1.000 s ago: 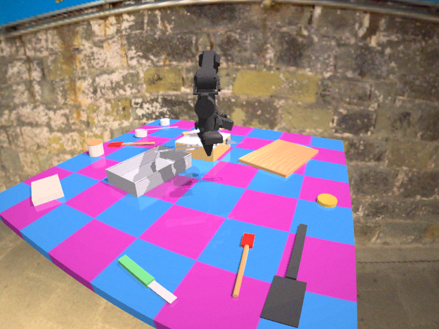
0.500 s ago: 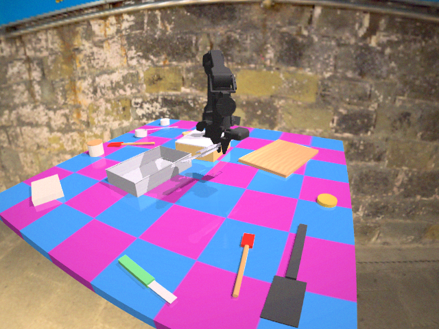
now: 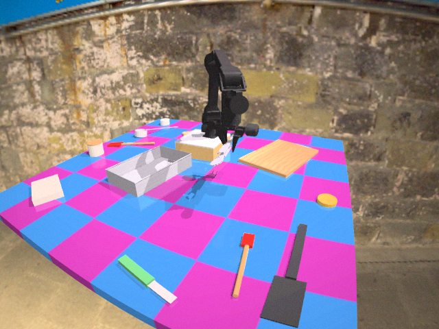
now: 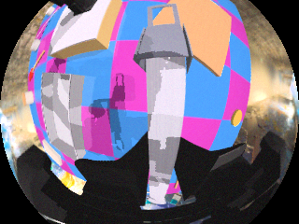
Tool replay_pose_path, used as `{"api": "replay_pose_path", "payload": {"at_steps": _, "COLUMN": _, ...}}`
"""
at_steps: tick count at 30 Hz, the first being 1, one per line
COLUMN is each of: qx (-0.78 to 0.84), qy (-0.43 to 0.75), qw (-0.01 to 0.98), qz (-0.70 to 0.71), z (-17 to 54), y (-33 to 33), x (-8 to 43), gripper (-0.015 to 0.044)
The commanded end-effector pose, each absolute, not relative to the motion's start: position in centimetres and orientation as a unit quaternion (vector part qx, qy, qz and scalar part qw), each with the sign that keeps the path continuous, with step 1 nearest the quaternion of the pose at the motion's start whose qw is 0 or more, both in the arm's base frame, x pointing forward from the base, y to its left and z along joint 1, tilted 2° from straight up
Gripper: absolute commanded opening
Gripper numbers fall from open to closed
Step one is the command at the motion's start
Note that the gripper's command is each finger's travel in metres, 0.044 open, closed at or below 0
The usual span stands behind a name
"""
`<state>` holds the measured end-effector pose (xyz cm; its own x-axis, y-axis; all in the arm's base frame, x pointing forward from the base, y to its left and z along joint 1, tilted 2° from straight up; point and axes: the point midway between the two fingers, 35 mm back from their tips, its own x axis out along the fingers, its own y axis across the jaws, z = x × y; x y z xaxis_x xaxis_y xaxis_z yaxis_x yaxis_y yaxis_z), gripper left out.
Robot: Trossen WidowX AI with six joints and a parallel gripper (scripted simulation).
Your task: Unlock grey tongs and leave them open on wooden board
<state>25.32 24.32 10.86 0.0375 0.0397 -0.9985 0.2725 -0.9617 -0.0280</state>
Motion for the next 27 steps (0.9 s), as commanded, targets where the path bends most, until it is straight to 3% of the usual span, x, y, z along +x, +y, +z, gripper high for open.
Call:
{"api": "replay_pose_path", "payload": {"at_steps": 1, "qx": 0.718, "qy": 0.11, "qw": 0.084, "qz": -0.682, "z": 11.1, "y": 24.9, "x": 25.0, "gripper": -0.015}}
{"api": "replay_pose_path", "payload": {"at_steps": 27, "qx": 0.715, "qy": -0.017, "qw": -0.056, "qz": -0.697, "z": 10.9, "y": 33.1, "x": 12.1, "gripper": -0.015}}
